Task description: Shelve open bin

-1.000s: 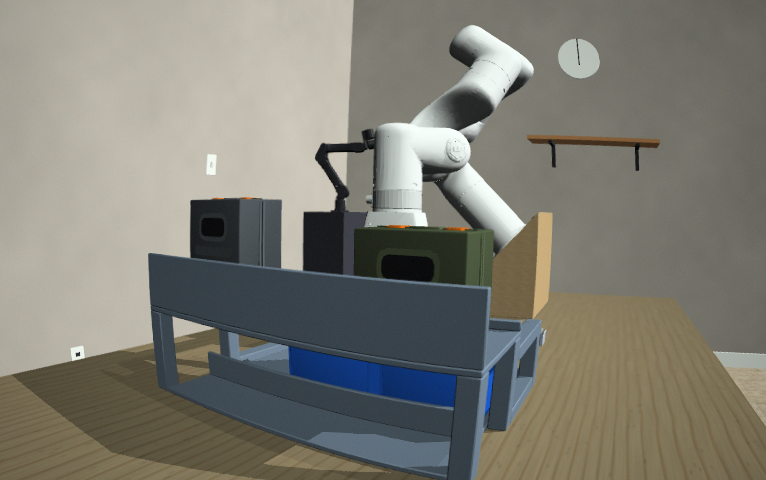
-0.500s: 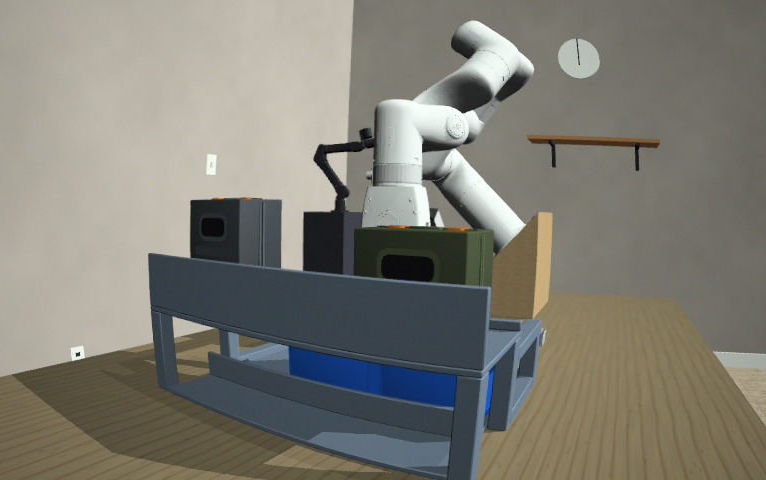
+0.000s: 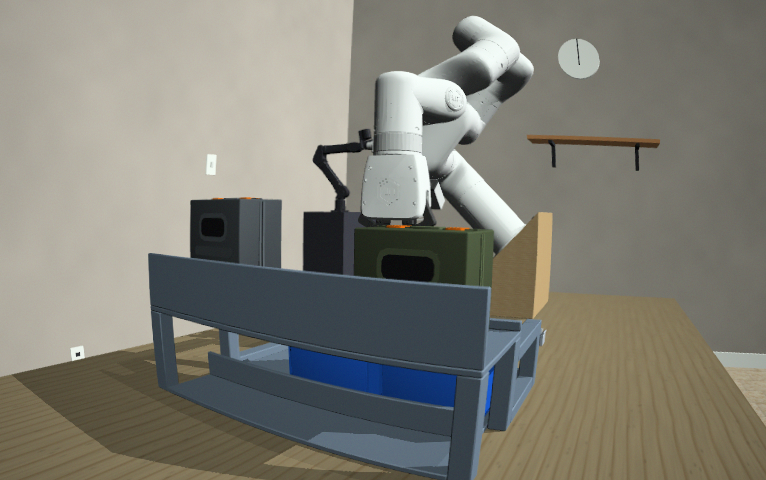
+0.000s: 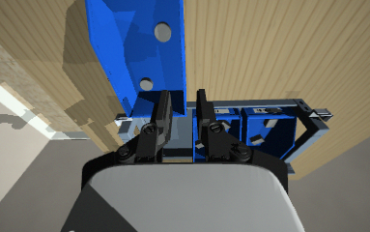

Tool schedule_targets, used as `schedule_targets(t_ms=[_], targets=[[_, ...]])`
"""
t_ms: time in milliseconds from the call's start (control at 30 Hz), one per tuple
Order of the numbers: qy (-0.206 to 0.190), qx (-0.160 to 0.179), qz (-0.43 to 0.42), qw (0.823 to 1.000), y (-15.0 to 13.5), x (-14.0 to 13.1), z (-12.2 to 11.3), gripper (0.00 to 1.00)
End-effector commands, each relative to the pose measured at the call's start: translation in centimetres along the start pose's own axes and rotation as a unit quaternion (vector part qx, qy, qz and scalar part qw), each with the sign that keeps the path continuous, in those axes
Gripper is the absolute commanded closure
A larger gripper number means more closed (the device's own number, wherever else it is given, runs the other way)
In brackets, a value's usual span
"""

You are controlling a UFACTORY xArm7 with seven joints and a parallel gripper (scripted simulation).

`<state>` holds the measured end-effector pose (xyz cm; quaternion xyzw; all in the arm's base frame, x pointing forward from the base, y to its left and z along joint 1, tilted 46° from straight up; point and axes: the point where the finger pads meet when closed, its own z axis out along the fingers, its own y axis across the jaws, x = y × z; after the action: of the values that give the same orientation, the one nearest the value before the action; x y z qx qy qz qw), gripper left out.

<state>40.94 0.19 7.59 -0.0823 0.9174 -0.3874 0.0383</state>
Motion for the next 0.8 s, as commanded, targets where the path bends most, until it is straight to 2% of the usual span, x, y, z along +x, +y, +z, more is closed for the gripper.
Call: schedule_targets(t_ms=[0,233,267,767], targets=[[0.002,0.0,0.0,1.0,-0.03,0.14,-0.96,0.72],[0.002,0.0,0.0,1.0,-0.03,0.14,-0.96,0.72],[0.003,0.0,0.0,1.0,-0.05,0.16,-0.89,0.67],[0.003,0.0,0.0,1.0,-0.05,0.16,-0.89,0.67]])
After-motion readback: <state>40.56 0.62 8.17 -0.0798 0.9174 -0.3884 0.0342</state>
